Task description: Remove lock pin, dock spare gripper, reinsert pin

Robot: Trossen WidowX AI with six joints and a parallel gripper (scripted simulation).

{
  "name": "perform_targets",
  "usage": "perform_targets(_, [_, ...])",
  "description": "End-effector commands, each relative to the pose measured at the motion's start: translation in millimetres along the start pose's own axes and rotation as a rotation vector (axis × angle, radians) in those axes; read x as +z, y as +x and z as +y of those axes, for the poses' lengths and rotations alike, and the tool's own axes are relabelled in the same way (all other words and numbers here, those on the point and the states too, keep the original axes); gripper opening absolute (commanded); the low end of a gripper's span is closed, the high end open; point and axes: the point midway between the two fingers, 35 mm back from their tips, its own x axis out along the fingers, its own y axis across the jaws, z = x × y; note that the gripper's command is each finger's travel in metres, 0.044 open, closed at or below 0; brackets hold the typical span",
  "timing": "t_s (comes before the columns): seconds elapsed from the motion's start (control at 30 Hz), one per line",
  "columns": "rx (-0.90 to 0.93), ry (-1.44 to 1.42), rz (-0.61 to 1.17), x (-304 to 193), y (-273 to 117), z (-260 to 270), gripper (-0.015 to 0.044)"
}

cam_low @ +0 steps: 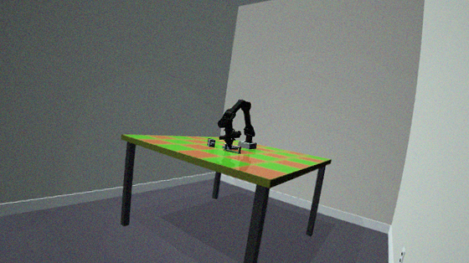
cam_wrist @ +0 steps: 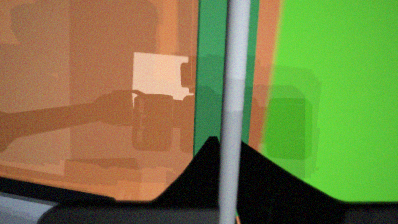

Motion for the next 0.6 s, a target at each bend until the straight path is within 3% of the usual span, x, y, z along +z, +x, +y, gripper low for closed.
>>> perform_targets(0.0, [0.0, 0.0, 0.0, 0.0, 0.0, 0.0, 0.0])
perform_targets(0.17, [0.0, 0.0, 0.0, 0.0, 0.0, 0.0, 0.0])
perform_targets(0.57, [0.0, 0.0, 0.0, 0.0, 0.0, 0.0, 0.0315])
